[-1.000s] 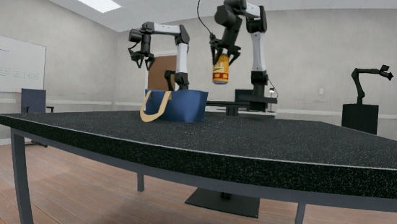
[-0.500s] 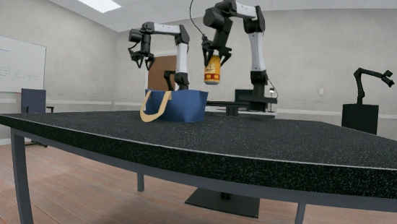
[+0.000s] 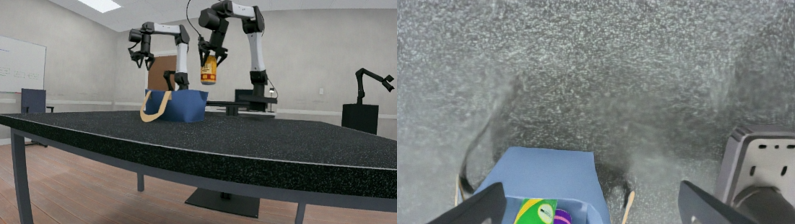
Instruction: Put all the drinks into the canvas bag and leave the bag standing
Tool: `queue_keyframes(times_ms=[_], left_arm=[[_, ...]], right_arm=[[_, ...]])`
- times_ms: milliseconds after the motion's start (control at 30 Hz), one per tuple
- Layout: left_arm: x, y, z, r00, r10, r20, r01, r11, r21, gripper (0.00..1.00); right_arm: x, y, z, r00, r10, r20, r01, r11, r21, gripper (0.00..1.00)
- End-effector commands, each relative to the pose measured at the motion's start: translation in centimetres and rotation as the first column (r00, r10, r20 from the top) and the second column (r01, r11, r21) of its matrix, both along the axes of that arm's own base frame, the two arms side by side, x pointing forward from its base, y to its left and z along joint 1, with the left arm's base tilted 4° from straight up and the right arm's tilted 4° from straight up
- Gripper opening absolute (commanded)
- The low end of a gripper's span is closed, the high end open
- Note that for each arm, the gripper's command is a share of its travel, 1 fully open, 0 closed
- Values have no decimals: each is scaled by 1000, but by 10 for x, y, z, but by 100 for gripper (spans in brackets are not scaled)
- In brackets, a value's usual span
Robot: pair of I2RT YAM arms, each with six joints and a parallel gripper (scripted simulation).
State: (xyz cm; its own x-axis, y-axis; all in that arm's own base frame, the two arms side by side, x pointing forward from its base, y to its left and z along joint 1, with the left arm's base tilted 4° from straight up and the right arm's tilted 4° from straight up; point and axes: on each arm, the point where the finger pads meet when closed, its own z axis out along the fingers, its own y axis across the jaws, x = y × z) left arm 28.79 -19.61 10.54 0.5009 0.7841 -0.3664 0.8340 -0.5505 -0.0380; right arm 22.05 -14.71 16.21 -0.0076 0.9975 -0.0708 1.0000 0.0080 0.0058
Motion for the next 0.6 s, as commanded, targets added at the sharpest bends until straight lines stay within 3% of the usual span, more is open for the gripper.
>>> queue_keyframes(times_ms=[0,167,567], left_arm=[[5,-23,3,1000,13,4,-13,999,-39,70],[1,-35,13,999,-10,33,11,998,-55,70],[-3,-70,3,1000,8,11,-8,999,-46,70]], right_arm=[[-2,2,2,1000,4,9,-4,1000,-14,86],[-2,2,2,1000,4,9,-4,1000,-14,86],[-2,2,2,1000,4,9,-4,1000,-14,86]])
